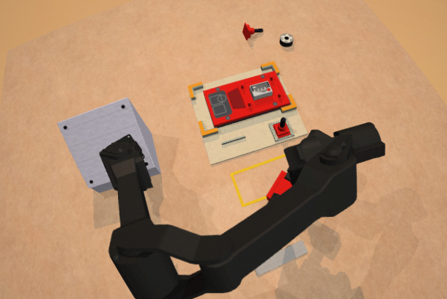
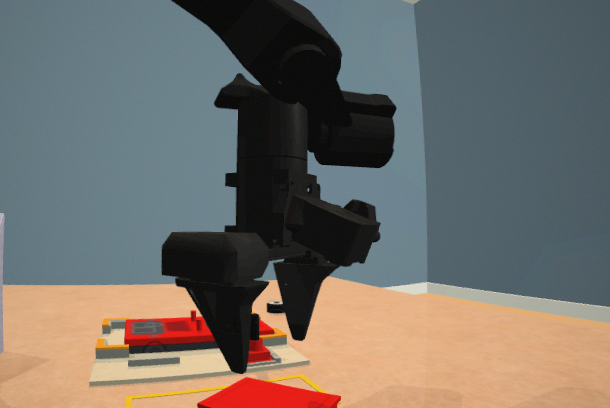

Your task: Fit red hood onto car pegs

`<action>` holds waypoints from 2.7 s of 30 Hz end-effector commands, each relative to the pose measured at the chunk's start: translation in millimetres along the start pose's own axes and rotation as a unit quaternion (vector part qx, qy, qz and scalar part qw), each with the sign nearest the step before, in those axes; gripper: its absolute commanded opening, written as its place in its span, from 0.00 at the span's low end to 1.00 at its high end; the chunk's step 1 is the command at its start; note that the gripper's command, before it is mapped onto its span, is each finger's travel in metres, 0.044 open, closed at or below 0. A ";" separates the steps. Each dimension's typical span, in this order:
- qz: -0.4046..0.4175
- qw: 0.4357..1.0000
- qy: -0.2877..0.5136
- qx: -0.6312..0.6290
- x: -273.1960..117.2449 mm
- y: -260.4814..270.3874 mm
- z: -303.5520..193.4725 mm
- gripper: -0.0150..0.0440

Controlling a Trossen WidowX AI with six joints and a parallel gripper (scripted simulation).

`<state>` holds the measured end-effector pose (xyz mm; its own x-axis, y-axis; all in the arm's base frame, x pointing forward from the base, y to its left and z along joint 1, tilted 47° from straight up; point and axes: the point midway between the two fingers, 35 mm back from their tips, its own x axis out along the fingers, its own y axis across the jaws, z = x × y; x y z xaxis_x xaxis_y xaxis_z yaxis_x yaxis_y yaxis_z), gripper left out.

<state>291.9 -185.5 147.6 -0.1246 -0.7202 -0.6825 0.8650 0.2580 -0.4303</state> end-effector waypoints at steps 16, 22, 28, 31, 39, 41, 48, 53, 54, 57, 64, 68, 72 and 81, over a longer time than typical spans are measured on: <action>-0.002 1.000 -0.001 -0.002 17.9 -0.4 -0.5 1.00; -0.003 1.000 -0.001 -0.002 23.2 -0.5 -0.9 1.00; -0.003 1.000 -0.002 -0.002 28.5 -0.7 -1.1 1.00; -0.003 1.000 -0.002 -0.002 31.1 -0.8 -1.2 1.00; -0.003 1.000 -0.002 -0.002 38.0 -1.3 -1.5 1.00; -0.003 1.000 -0.002 -0.002 38.5 -1.3 -1.6 1.00; -0.003 1.000 -0.002 -0.002 41.0 -1.3 -1.5 1.00; -0.003 1.000 -0.002 -0.002 43.5 -1.2 -1.5 1.00; -0.003 1.000 -0.002 -0.002 44.0 -1.2 -1.5 1.00; -0.003 1.000 -0.002 -0.002 45.4 -1.2 -1.4 1.00; -0.003 1.000 -0.002 -0.002 48.9 -1.3 -1.4 1.00; -0.003 1.000 -0.002 -0.002 50.9 -1.3 -1.4 1.00; -0.003 1.000 -0.002 -0.002 52.8 -1.4 -1.4 1.00; -0.003 1.000 -0.003 -0.002 57.2 -1.5 -1.4 1.00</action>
<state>282.8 -225.2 110.3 -0.1303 -0.7289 -0.6721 0.8633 0.2499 -0.4384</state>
